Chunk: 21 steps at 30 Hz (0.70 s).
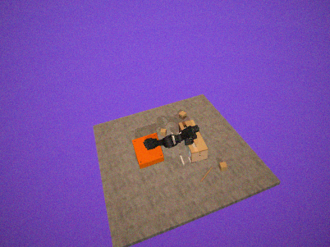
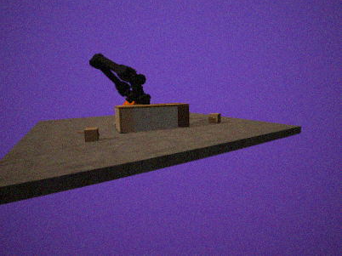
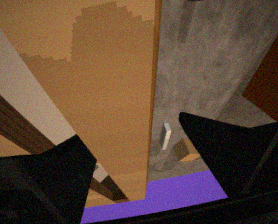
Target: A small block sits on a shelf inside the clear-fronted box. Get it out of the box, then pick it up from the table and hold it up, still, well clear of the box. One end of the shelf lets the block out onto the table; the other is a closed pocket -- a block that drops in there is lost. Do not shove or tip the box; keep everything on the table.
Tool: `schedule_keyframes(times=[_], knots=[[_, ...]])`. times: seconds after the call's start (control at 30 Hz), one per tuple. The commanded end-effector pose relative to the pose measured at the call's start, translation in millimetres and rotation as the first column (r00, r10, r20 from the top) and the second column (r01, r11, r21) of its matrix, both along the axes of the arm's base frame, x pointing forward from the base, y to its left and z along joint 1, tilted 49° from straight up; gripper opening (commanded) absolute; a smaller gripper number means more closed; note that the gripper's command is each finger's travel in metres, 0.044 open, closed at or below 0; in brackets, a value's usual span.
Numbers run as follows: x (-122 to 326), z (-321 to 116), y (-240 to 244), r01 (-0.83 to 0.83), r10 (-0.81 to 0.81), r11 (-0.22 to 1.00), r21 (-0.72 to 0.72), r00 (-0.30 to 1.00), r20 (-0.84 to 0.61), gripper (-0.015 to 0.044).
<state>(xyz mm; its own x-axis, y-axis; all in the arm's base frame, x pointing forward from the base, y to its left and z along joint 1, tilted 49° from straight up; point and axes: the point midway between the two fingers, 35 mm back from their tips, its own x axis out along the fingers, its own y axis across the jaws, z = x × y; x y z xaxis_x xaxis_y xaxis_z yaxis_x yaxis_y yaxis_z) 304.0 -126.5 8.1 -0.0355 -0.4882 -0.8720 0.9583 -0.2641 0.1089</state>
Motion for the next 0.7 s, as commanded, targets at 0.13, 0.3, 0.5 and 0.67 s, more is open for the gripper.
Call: schedule_keyframes(times=[0.13,0.3,0.5,0.67], knots=[[3,-9,8,0.000,0.000,1.000,0.000,1.000,0.001,0.0400],[7,-21,17,0.000,0.000,1.000,0.001,1.000,0.000,0.0400],[11,-34,28,0.000,0.000,1.000,0.001,1.000,0.001,0.0400],[15,-46,38,0.000,0.000,1.000,0.002,1.000,0.001,0.0400]])
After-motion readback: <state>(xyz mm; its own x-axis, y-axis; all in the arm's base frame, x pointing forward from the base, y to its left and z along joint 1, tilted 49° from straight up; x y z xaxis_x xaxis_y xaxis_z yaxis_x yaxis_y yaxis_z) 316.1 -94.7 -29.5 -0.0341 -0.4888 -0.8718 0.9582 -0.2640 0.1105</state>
